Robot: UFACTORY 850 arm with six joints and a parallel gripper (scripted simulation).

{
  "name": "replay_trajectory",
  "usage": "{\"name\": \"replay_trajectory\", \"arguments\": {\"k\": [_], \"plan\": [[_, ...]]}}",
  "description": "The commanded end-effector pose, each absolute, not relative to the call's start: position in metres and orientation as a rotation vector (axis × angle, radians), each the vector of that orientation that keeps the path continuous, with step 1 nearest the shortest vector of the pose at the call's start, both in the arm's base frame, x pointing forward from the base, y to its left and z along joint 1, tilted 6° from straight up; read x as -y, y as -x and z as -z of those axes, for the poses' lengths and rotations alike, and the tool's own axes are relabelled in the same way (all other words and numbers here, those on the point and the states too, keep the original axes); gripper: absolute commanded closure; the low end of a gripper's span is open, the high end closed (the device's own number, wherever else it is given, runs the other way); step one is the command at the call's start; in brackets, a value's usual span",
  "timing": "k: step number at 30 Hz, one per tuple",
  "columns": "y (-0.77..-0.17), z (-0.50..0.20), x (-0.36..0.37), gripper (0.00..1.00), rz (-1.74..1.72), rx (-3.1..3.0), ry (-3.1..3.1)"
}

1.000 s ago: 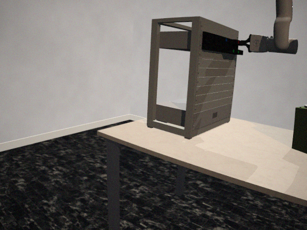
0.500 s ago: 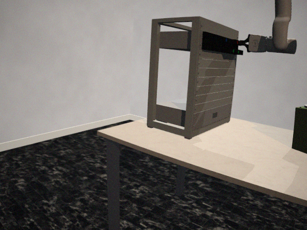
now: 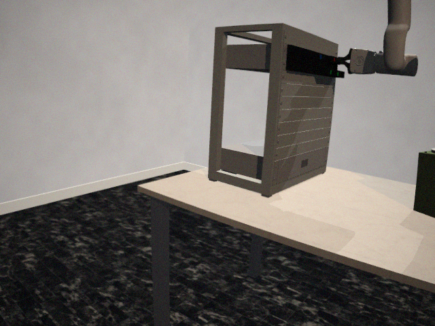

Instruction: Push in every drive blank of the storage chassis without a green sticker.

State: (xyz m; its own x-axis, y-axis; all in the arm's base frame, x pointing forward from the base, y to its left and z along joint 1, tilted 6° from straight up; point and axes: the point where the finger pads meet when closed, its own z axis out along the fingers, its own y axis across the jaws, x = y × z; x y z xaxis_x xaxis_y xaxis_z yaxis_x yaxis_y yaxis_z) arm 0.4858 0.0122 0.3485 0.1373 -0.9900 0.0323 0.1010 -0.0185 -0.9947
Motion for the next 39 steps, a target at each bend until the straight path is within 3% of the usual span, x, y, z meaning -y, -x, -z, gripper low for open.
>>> {"name": "replay_trajectory", "arguments": {"k": [1, 39], "plan": [[-0.4864, -0.3492, -0.0122, 1.00, 1.171, -1.021, 1.216], [-0.4940, -0.3502, -0.0133, 1.00, 1.171, -1.021, 1.216]]}}
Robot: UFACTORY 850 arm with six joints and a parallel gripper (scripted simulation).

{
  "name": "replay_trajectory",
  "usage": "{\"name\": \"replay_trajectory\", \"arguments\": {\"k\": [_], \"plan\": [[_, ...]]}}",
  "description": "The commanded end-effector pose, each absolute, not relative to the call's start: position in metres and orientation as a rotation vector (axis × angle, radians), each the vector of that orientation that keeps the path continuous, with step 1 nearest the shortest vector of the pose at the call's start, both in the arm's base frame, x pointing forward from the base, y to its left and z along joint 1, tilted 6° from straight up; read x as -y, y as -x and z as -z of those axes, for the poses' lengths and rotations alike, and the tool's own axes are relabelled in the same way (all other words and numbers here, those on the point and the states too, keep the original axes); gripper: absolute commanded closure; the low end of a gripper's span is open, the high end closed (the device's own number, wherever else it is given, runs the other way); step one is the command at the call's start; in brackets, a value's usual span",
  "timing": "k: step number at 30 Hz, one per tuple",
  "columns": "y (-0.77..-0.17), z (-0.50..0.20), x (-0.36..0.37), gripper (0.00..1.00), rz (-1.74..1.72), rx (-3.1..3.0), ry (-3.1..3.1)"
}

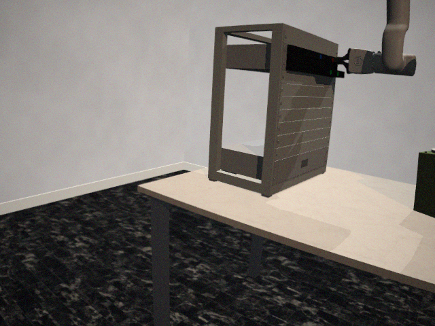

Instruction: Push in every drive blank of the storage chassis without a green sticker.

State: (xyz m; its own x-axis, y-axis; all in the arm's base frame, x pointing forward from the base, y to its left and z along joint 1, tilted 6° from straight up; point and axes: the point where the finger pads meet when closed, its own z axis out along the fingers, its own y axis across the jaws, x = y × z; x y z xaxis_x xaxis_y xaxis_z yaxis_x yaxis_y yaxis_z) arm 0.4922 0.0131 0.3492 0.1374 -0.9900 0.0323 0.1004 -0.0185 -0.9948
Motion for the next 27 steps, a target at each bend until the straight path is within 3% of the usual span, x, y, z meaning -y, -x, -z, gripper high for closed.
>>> {"name": "replay_trajectory", "arguments": {"k": [1, 27], "plan": [[-0.4946, -0.3503, -0.0133, 1.00, 1.171, -1.021, 1.216], [-0.4981, -0.3507, -0.0138, 1.00, 1.171, -1.021, 1.216]]}}
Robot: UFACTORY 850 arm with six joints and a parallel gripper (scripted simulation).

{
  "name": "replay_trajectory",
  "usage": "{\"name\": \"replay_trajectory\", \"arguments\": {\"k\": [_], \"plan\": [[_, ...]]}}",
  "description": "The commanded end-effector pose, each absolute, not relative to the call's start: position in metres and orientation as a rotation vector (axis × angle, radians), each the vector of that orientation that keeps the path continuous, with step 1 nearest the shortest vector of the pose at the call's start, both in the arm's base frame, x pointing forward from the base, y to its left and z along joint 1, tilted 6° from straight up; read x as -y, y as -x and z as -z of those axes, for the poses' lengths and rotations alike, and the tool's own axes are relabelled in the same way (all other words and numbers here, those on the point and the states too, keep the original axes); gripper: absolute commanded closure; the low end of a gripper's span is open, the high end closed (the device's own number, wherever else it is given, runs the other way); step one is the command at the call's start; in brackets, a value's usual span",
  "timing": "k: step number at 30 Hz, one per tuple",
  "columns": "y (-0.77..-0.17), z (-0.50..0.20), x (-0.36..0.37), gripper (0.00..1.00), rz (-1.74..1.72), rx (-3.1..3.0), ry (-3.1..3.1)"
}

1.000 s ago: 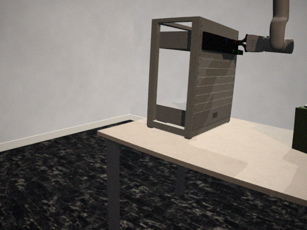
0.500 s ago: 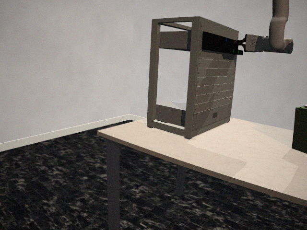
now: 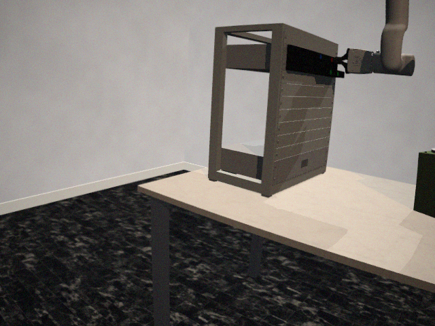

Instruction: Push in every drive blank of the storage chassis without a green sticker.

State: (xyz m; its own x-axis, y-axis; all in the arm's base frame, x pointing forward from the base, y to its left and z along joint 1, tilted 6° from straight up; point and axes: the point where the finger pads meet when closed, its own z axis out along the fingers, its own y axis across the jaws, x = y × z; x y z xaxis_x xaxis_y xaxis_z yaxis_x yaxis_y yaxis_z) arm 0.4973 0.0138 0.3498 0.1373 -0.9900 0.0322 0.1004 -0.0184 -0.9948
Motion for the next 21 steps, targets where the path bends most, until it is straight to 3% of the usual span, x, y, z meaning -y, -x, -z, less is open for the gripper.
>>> {"name": "replay_trajectory", "arguments": {"k": [1, 21], "plan": [[-0.4981, -0.3507, -0.0138, 1.00, 1.171, -1.021, 1.216], [-0.5004, -0.3510, -0.0142, 1.00, 1.171, -1.021, 1.216]]}}
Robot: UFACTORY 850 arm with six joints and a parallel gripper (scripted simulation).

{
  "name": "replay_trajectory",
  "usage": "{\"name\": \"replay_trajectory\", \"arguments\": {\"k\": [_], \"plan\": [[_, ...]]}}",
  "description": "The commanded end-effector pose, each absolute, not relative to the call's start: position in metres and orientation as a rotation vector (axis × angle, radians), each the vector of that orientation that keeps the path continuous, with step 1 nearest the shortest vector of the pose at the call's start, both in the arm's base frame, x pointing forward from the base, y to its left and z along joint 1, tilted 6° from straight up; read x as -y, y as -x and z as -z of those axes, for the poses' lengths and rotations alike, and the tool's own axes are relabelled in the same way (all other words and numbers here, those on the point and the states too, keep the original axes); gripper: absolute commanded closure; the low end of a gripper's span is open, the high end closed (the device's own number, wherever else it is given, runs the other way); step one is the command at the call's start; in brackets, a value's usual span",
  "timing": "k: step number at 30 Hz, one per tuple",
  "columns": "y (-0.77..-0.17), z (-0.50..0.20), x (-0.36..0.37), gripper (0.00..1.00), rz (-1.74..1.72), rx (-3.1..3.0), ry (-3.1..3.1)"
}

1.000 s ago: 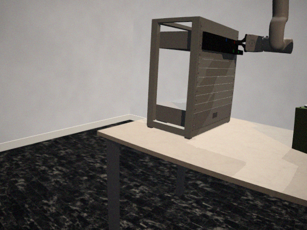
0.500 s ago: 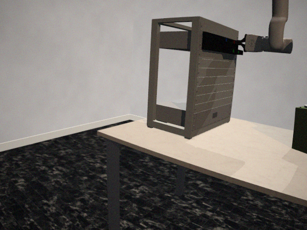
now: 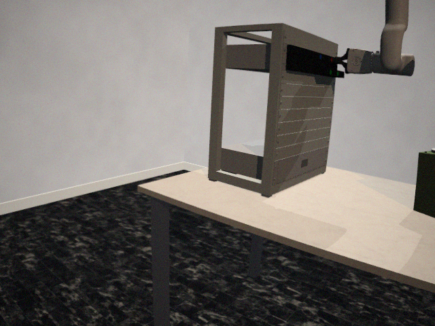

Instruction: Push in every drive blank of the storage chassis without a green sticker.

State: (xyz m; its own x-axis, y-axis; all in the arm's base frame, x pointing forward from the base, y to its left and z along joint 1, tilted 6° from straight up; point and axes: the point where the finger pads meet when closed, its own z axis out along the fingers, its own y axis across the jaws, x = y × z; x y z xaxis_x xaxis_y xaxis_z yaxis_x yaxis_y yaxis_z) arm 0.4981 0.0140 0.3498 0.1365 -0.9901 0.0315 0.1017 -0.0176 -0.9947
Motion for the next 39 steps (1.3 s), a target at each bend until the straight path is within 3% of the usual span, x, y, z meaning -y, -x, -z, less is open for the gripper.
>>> {"name": "replay_trajectory", "arguments": {"k": [1, 11, 26, 39], "plan": [[-0.500, -0.351, -0.014, 1.00, 1.171, -1.021, 1.216], [-0.488, -0.350, -0.012, 1.00, 1.171, -1.021, 1.216], [-0.412, -0.342, -0.002, 1.00, 1.171, -1.021, 1.216], [-0.406, -0.341, -0.001, 1.00, 1.171, -1.021, 1.216]]}}
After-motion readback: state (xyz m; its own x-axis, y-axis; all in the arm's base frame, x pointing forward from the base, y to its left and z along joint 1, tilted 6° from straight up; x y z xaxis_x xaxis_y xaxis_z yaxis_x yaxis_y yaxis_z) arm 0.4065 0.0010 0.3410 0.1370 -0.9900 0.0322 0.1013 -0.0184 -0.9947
